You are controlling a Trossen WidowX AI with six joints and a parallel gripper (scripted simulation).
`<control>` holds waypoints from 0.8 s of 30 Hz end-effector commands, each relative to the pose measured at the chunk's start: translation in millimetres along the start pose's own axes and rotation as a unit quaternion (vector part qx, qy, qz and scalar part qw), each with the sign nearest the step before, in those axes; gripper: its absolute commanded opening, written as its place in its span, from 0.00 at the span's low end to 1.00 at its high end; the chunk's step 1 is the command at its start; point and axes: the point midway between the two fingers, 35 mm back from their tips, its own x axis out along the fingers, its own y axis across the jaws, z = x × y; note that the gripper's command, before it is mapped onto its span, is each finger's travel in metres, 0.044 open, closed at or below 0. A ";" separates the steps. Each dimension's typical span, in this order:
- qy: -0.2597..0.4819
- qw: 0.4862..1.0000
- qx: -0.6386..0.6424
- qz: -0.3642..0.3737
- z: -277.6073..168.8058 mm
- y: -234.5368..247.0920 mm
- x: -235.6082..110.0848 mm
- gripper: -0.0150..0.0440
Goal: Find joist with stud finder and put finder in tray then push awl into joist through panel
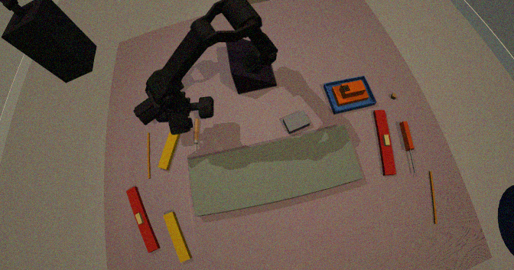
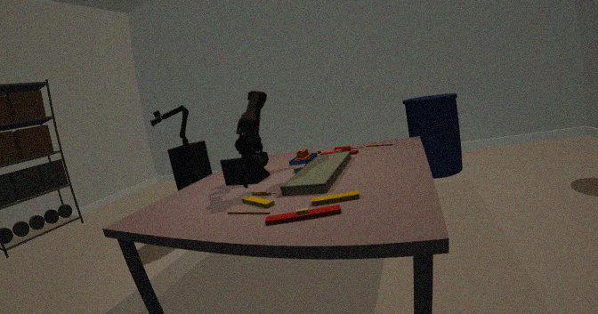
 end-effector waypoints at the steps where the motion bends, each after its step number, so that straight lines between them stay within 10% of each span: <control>1: 0.002 1.000 0.003 0.006 -0.5 1.4 10.5 1.00; 24: 0.001 1.000 0.002 0.007 1.5 2.9 44.0 1.00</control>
